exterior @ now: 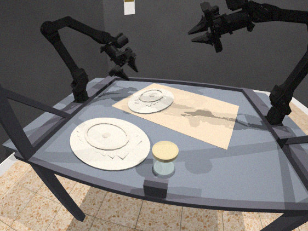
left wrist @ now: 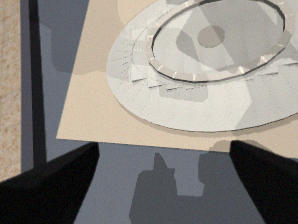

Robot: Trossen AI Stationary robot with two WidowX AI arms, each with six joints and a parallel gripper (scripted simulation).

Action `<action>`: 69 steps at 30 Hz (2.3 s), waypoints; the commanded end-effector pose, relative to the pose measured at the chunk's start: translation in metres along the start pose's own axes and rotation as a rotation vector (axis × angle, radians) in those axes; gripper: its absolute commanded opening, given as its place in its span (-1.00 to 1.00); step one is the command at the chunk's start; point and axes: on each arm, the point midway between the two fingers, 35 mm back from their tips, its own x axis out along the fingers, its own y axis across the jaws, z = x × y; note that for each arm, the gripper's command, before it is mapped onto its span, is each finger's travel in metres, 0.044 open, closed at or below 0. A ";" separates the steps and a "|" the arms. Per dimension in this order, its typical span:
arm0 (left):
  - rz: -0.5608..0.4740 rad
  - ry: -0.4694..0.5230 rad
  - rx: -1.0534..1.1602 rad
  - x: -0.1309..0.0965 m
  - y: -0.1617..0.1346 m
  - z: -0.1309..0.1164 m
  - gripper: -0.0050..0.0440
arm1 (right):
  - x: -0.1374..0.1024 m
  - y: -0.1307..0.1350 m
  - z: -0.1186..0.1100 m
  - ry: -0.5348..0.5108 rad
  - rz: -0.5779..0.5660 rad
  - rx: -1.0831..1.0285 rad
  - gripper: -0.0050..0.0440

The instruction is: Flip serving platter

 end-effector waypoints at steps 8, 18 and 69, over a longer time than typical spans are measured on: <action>0.207 -0.140 -0.014 -0.005 0.010 0.082 0.84 | -0.027 0.015 -0.004 -0.096 0.171 -0.293 -0.14; 0.289 -0.387 -0.098 -0.028 -0.004 0.157 0.84 | -0.044 0.016 -0.010 -0.193 0.255 -0.526 -0.14; 0.136 -0.992 -0.380 -0.132 -0.062 0.271 0.84 | -0.078 0.016 -0.022 -0.423 0.355 -0.925 -0.14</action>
